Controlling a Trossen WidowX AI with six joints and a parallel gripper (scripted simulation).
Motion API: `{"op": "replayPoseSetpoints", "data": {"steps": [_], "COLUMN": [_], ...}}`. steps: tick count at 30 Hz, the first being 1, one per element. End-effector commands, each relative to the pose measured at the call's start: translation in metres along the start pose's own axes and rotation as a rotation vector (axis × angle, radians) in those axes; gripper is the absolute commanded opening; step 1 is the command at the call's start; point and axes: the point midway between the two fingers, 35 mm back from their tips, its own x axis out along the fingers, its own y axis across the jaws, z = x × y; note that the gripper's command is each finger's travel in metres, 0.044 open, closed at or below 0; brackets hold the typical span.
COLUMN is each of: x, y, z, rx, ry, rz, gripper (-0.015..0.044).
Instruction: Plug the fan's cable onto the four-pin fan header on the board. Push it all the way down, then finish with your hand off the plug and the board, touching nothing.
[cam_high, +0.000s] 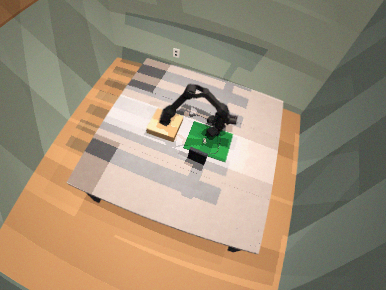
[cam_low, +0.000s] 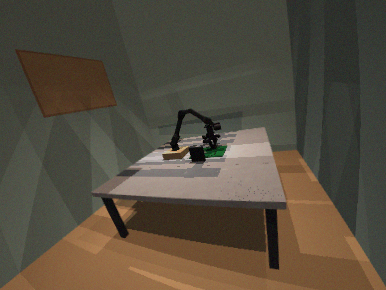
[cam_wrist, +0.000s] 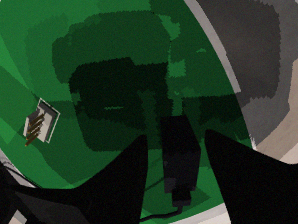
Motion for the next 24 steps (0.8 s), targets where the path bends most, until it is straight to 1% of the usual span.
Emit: {"op": "replayPoseSetpoints", "data": {"steps": [1, 4, 8, 9, 11, 13, 19, 24], "x": [0.0, 0.0, -0.003, -0.011, -0.039, -0.05, -0.049, -0.05], "y": [0.0, 0.0, 0.0, 0.0, 0.0, 0.0, 0.004, 0.029], "z": [0.0, 0.0, 0.0, -0.001, -0.001, 0.0, -0.001, -0.002], "rx": [0.0, 0.0, 0.0, 0.001, 0.003, 0.004, 0.027, 0.195], "ry": [0.0, 0.0, 0.0, -0.001, -0.005, -0.006, -0.006, -0.005], "rz": [0.0, 0.0, 0.0, 0.0, 0.0, 0.0, 0.001, 0.004], "gripper": [0.0072, 0.0, 0.0, 0.0, 0.0, 0.0, 0.0, 0.0]}}
